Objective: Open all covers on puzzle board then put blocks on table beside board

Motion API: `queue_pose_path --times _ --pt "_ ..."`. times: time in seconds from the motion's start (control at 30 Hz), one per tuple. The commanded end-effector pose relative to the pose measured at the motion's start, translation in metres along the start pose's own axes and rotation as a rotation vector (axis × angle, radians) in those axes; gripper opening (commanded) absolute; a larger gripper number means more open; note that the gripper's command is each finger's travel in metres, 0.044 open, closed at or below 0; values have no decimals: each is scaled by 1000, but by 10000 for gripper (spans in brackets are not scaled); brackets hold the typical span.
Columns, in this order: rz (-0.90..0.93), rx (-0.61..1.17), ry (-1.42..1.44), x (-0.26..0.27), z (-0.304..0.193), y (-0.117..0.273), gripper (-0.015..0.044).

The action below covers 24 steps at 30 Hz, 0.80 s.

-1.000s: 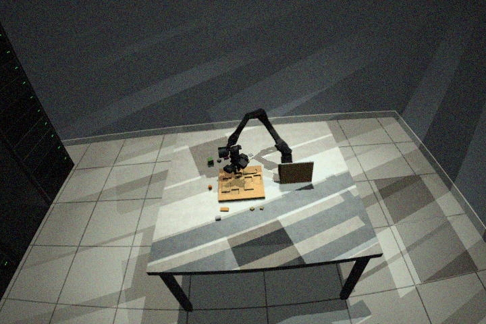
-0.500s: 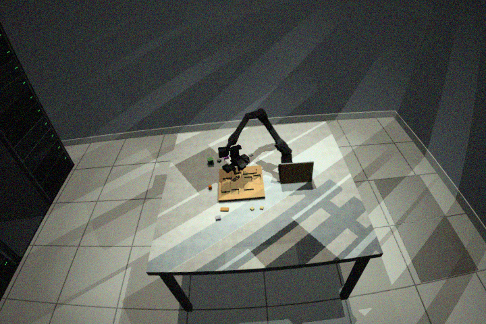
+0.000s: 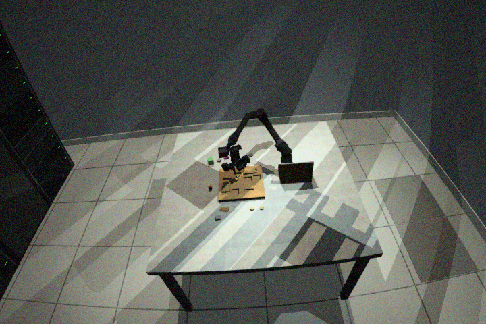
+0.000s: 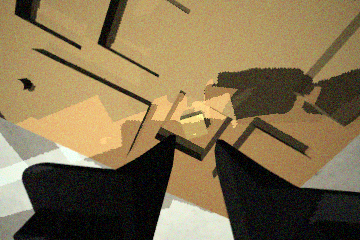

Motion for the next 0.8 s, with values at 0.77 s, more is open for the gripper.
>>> queue_pose_path --times 0.77 --pt "0 3 -400 0 0 0 144"
Point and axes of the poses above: the point midway between the two fingers, 35 mm back from their tips, its own y axis back along the fingers, its own x axis across the jaws, z = x × y, the point moved 7 cm from there along y, back along the fingers, and after that the axes turned 1 degree about y, right-handed, at the moved point
